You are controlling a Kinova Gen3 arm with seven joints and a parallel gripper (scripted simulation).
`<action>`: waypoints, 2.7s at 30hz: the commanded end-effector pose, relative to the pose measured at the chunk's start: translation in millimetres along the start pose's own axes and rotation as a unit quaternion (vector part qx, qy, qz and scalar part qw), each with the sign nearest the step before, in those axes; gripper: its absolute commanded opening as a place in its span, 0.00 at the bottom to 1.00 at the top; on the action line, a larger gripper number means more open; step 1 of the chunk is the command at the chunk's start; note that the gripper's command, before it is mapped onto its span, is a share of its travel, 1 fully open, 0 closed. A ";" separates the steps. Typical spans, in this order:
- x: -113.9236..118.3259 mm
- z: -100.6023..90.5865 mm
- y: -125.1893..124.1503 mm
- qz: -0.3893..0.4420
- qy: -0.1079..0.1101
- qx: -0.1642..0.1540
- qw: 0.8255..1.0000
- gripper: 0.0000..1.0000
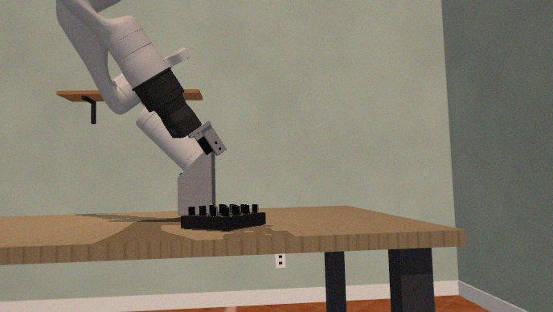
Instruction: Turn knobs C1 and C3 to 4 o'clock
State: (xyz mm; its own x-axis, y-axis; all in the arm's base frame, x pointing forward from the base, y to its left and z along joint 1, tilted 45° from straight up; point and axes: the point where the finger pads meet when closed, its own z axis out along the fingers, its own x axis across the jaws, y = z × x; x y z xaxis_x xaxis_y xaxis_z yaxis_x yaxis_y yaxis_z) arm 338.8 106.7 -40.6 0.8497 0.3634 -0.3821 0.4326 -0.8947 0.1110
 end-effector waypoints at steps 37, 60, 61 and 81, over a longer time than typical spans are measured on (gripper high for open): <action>-0.2 20.0 -6.4 0.067 -0.009 -0.028 0.997 1.00; 0.6 30.7 -6.3 0.110 -0.010 -0.049 0.993 1.00; 0.6 30.7 -6.3 0.110 -0.010 -0.049 0.993 1.00; 1.3 37.0 -5.6 0.138 -0.009 -0.062 0.988 1.00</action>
State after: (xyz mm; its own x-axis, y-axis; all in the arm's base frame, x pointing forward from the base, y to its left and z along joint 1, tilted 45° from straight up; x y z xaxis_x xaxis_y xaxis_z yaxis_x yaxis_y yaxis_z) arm 328.6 101.5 -74.5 0.9337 0.1121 -0.3401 0.2273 -0.9194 0.3209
